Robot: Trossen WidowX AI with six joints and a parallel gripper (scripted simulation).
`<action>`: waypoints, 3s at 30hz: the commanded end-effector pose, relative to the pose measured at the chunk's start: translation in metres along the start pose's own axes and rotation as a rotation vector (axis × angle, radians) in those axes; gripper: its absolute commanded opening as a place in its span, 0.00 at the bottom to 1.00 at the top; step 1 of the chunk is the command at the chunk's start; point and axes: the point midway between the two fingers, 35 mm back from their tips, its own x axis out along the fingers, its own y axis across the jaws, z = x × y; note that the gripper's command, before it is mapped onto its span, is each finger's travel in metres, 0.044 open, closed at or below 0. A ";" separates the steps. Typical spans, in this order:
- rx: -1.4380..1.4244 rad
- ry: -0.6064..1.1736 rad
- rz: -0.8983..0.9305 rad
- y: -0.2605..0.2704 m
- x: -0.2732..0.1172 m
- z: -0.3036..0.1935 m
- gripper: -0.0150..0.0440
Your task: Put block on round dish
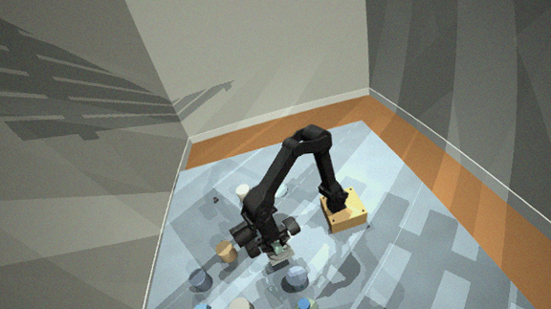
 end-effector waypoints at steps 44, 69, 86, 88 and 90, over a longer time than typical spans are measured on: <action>-0.062 -0.018 0.041 -0.004 -0.047 0.174 0.25; -0.019 -0.031 0.013 -0.117 0.001 0.323 0.25; -0.005 -0.027 0.001 -0.147 0.048 0.343 0.25; -0.005 -0.027 0.001 -0.148 0.052 0.343 0.25; -0.005 -0.027 0.001 -0.148 0.052 0.343 0.25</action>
